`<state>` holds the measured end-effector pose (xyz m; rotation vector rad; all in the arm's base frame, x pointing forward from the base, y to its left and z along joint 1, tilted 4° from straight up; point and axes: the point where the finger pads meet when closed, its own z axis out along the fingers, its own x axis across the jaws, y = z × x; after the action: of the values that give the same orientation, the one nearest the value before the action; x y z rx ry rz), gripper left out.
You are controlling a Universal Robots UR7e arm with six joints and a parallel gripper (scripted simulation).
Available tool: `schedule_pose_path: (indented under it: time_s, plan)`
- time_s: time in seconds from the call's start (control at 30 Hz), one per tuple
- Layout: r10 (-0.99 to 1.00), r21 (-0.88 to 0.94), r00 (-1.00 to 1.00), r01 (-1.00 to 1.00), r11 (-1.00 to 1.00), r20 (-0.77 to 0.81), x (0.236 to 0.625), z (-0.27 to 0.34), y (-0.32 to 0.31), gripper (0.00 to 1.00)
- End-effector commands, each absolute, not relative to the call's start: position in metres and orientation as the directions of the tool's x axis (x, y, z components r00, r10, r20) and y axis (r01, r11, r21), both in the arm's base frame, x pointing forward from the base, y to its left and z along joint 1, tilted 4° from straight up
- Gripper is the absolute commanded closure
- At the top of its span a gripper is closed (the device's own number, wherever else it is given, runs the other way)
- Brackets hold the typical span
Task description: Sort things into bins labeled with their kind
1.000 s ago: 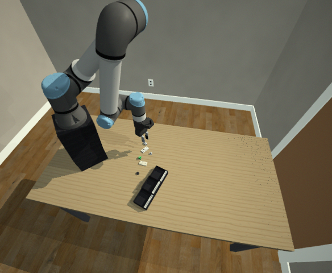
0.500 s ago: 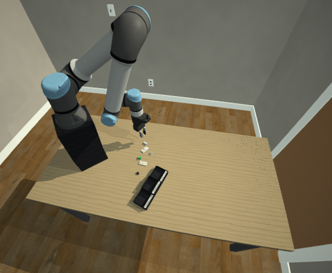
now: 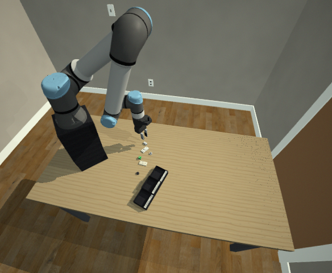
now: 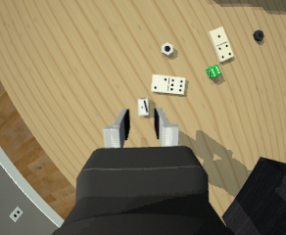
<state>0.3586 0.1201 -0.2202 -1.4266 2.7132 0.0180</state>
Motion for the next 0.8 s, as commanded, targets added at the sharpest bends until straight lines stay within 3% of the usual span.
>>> schedule_pose_path:
  time_s: [0.0,0.77]
  plan:
    - [-0.823,-0.024,-0.563,-0.824,0.566,-0.073,0.3583,-0.2206,0.1168,0.38]
    - [-0.824,-0.026,-0.562,-0.825,0.565,-0.074,0.3567,-0.2202,0.1193,0.38]
